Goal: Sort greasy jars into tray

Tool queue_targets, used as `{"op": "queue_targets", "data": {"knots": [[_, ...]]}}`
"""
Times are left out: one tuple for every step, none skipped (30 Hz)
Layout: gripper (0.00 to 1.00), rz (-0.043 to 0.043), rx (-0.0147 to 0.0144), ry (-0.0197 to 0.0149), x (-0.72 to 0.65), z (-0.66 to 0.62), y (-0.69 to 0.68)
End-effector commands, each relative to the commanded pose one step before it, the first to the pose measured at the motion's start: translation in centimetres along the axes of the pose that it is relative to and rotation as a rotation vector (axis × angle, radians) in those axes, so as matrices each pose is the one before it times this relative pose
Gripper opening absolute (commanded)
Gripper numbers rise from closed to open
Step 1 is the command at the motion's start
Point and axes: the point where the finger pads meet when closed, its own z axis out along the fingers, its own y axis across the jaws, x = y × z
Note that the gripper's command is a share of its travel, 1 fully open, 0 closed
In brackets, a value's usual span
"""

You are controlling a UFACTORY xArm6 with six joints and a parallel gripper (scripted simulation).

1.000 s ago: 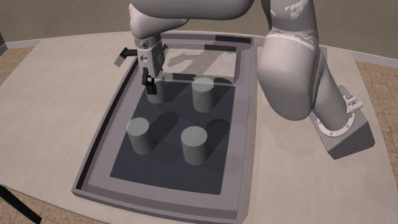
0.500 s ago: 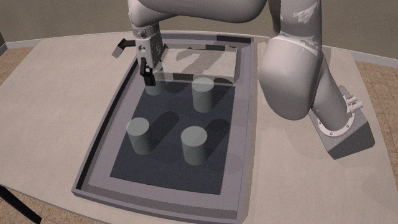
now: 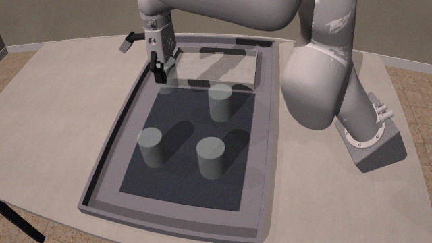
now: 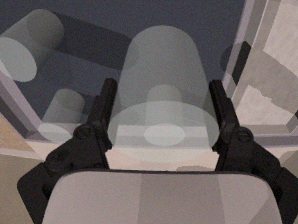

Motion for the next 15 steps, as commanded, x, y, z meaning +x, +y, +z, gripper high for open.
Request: {"op": "queue_targets", "data": {"knots": [[0.00,-0.00119,-0.00126,0.00285,0.108,-1.108,0.013],[0.00,0.00000,0.00000,0.00000,0.000,-0.265,0.000],[0.00,0.00000,0.00000,0.00000,0.000,-0.265,0.000],[0.00,0.00000,0.00000,0.00000,0.000,0.000,0.000],[0.00,0.00000,0.00000,0.00000,0.000,0.000,0.000],[0.00,0.00000,0.00000,0.00000,0.000,-0.265,0.000],[0.00,0.00000,0.00000,0.00000,0.000,-0.265,0.000],[0.00,0.00000,0.00000,0.00000,0.000,-0.265,0.000],[0.00,0.00000,0.00000,0.00000,0.000,-0.265,0.000],[0.00,0.00000,0.00000,0.00000,0.000,-0.265,0.000],[0.00,0.00000,0.00000,0.00000,0.000,-0.265,0.000],[0.00,0.00000,0.00000,0.00000,0.000,-0.265,0.000],[0.00,0.00000,0.00000,0.00000,0.000,-0.265,0.000],[0.00,0.00000,0.00000,0.00000,0.000,-0.265,0.000],[0.00,0.00000,0.00000,0.00000,0.000,-0.265,0.000]]}}
